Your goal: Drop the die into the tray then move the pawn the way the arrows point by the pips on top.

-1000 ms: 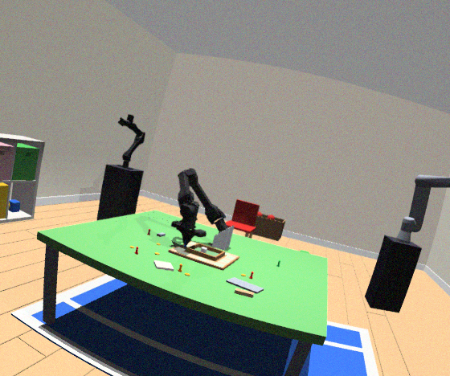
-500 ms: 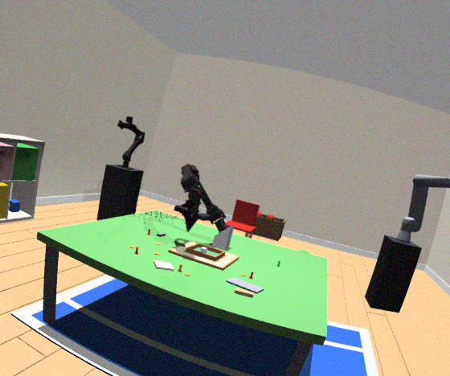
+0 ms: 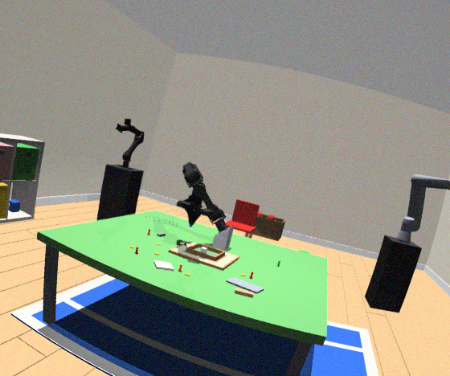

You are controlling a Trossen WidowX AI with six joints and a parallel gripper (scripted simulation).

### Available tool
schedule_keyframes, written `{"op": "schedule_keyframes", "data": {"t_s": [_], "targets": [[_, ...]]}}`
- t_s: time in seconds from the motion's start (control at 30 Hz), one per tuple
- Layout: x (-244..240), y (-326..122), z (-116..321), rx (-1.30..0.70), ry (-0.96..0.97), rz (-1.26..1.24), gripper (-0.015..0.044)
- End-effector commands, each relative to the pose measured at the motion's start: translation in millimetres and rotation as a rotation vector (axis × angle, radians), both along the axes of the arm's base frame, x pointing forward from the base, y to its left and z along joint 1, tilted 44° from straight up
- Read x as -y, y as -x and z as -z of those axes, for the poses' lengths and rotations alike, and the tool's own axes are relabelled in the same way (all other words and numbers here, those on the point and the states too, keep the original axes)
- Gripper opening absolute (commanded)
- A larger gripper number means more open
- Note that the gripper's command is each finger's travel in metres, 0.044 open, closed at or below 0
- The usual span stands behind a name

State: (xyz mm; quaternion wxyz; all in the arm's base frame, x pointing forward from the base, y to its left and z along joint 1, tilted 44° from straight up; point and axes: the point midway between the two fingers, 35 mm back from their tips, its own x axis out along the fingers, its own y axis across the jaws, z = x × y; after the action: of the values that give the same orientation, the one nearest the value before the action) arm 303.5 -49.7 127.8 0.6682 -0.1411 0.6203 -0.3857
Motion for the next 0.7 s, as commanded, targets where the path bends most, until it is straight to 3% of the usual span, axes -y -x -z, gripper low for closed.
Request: {"op": "schedule_keyframes", "data": {"t_s": [0.0, 0.67], "targets": [[-7, -14, 14, 0.004, -0.006, 0.002, 0.0000], [-37, -66, 101, -0.018, -0.013, -0.005, 0.0000]]}}
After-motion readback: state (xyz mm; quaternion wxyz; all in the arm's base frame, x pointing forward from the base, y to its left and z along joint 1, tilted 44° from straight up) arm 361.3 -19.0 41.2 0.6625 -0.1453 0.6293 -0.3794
